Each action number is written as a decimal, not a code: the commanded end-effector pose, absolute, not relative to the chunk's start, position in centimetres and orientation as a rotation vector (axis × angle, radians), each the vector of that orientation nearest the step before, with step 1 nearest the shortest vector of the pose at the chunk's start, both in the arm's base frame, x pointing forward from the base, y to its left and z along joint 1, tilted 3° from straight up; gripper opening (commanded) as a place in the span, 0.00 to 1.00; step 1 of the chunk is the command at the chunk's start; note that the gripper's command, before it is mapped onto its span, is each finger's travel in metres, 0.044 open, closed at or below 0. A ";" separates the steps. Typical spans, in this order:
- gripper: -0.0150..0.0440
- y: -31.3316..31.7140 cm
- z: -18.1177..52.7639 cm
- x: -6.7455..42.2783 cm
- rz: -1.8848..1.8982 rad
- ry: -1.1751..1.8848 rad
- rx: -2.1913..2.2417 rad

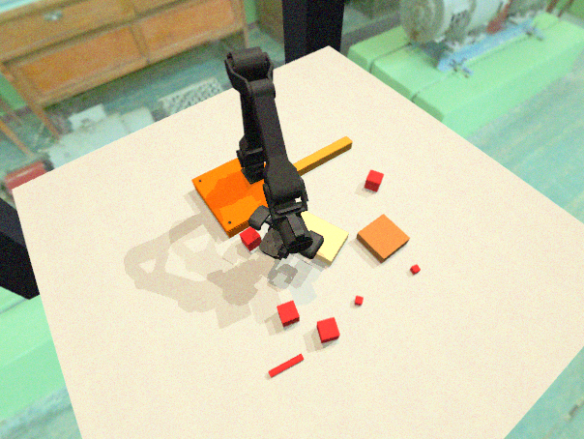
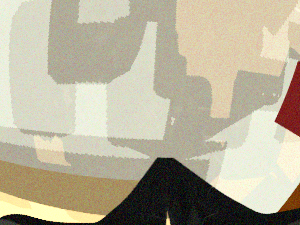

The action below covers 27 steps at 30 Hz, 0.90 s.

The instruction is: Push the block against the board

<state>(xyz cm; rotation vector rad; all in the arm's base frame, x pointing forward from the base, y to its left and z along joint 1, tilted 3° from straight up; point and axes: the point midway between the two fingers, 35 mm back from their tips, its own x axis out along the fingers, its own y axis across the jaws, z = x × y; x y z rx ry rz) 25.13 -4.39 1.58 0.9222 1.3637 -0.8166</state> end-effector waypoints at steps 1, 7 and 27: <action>0.25 -4.0 1.6 25.0 -0.819 1.362 0.927; 0.25 -3.5 1.6 24.8 -0.819 1.363 0.927; 0.25 -1.9 1.6 24.3 -0.818 1.364 0.928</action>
